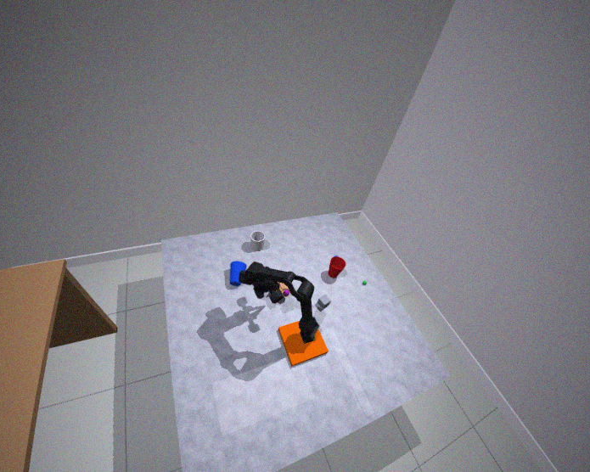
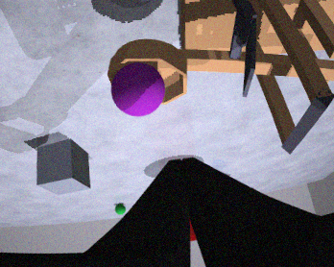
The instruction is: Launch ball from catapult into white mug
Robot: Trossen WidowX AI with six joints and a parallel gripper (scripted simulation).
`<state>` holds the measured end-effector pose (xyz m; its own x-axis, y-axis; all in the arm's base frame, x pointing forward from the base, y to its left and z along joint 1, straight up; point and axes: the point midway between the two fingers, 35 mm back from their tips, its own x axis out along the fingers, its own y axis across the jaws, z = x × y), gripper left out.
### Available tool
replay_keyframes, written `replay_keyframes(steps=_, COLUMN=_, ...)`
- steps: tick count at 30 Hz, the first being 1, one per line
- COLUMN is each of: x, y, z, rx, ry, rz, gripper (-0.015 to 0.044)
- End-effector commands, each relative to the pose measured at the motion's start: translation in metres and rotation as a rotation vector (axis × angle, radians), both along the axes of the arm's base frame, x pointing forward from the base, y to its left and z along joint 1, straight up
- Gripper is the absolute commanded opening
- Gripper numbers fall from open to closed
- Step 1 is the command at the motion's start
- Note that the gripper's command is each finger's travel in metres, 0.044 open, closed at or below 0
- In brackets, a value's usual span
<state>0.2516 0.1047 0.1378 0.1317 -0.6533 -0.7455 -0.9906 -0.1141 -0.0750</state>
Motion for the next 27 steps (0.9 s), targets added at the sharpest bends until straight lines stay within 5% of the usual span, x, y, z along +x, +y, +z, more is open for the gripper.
replay_keyframes(steps=1, x=-0.002, y=-0.003, z=0.000, rx=-0.021, ry=0.014, rz=0.013, gripper=0.0000)
replay_keyframes(steps=27, x=0.002, y=0.001, z=-0.040, rx=-0.030, ry=0.025, rz=0.013, gripper=0.0000)
